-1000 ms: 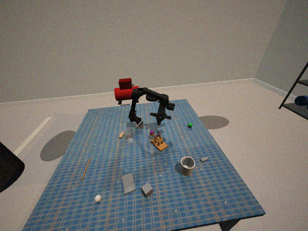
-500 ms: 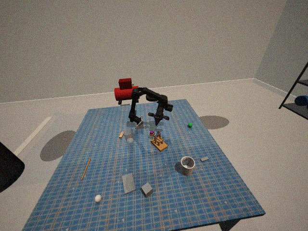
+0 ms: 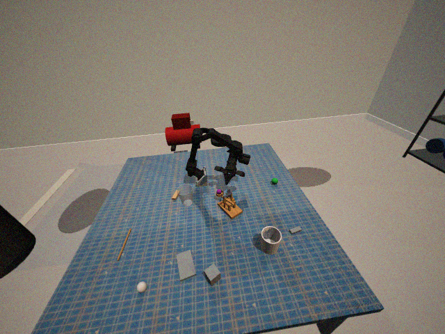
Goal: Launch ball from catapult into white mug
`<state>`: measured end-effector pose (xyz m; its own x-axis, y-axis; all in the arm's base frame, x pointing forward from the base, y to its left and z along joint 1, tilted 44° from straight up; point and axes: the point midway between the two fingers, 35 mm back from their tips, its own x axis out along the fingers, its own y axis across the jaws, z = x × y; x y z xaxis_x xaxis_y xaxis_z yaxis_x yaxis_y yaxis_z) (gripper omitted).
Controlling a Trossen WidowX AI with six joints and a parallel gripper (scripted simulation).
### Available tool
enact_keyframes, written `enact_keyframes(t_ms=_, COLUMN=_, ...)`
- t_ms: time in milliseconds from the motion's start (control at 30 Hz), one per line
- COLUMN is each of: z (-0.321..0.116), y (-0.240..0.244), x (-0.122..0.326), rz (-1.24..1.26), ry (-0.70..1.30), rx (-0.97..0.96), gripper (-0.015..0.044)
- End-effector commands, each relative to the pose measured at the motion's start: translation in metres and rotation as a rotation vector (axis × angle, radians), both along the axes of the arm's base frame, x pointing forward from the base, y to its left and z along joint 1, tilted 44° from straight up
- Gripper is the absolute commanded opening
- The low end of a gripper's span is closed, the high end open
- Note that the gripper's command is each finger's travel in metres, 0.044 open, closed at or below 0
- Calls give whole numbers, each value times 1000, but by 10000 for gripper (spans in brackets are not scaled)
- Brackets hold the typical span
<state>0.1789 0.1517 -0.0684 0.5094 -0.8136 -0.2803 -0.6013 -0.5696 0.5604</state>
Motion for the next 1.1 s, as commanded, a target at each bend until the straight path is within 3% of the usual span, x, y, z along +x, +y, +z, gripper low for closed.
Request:
enact_keyframes(t_ms=0, z=-5, y=-6, x=0, rz=5, ry=7, rx=-13, gripper=0)
enact_keyframes(t_ms=1067, z=-42, y=-43, x=-4, rz=5, ry=6, rx=-15, gripper=0)
